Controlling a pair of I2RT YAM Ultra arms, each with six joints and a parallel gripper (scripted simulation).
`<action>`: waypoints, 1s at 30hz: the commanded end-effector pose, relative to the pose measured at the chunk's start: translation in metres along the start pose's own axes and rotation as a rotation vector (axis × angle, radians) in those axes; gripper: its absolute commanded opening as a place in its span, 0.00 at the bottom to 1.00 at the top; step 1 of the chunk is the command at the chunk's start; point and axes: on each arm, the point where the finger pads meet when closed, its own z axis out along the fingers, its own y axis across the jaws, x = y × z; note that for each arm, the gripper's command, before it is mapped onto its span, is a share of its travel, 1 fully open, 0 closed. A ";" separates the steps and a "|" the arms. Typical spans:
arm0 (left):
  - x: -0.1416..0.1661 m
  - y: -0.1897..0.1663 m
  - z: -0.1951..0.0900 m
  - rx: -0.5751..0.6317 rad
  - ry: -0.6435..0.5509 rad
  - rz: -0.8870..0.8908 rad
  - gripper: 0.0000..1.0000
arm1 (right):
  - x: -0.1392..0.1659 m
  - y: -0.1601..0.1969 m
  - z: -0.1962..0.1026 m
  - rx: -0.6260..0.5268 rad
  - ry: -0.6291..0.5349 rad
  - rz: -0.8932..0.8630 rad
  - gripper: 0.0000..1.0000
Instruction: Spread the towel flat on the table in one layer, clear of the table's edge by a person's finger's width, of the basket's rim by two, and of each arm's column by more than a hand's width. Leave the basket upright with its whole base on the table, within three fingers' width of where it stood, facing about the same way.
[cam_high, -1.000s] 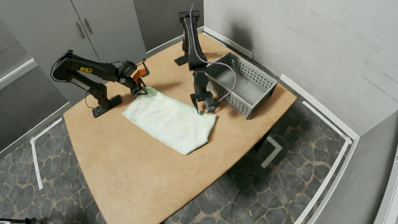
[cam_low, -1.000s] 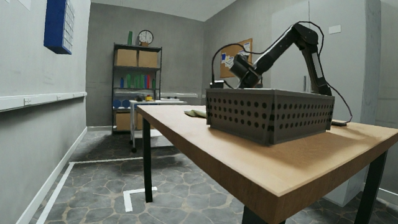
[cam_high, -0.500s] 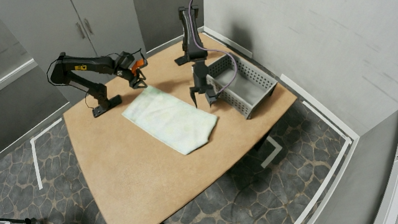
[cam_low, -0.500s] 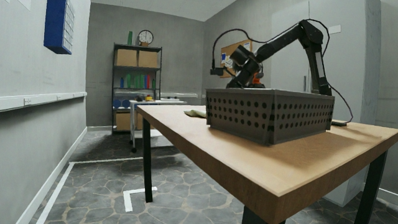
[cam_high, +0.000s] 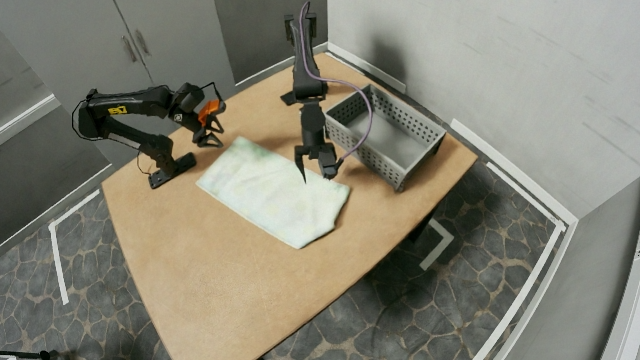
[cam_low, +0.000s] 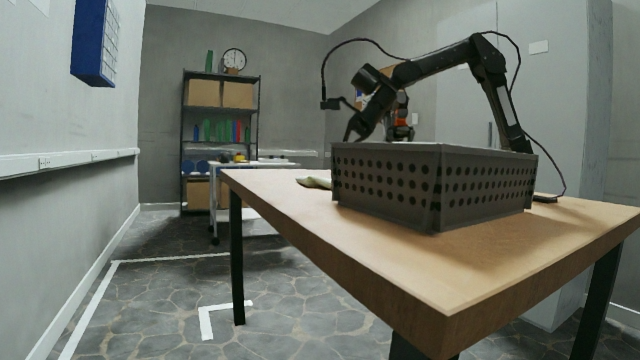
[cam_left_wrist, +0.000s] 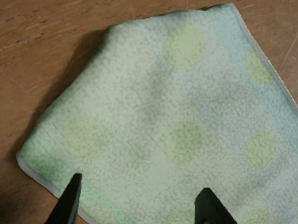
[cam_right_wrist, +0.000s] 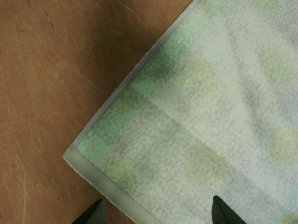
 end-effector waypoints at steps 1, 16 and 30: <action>-0.027 -0.016 -0.004 0.018 0.013 0.026 0.64 | 0.008 -0.022 -0.028 0.050 0.113 0.081 0.64; -0.046 -0.022 -0.002 0.024 0.013 0.035 0.64 | 0.010 -0.039 -0.045 0.092 0.157 0.156 0.64; -0.050 -0.022 -0.008 0.025 0.001 0.035 0.64 | 0.014 -0.038 -0.041 0.092 0.163 0.155 0.64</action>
